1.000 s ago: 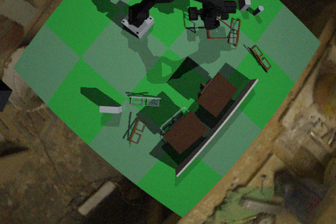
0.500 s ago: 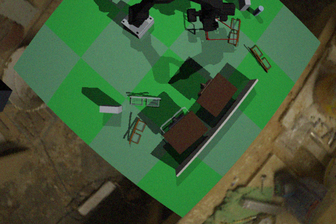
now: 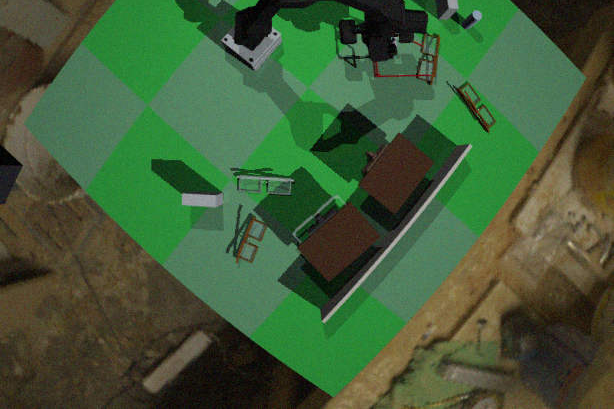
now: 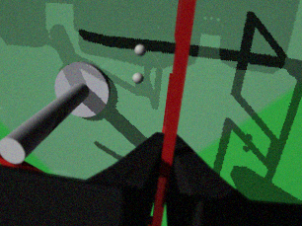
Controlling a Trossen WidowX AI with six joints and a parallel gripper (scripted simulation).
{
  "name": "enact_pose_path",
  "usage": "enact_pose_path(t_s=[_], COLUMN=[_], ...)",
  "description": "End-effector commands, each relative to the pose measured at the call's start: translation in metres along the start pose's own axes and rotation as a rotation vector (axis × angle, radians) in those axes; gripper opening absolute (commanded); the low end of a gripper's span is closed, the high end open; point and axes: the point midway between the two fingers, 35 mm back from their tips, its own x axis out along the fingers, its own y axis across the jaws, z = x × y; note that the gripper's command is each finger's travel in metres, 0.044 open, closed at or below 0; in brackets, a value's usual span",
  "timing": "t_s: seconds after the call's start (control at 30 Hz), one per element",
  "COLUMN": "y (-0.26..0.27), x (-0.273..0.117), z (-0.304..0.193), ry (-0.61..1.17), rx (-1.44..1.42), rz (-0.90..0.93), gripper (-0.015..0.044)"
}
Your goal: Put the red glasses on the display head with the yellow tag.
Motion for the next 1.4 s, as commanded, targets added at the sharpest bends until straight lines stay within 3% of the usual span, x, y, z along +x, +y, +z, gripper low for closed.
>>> enact_pose_path(t_s=[0.0,1.37], y=[-0.003,-0.01], x=[0.001,0.001], z=[0.005,0.027], ry=[-0.001,-0.002], rx=[0.001,0.001], rz=[-0.001,-0.002], gripper=[0.0,0.0])
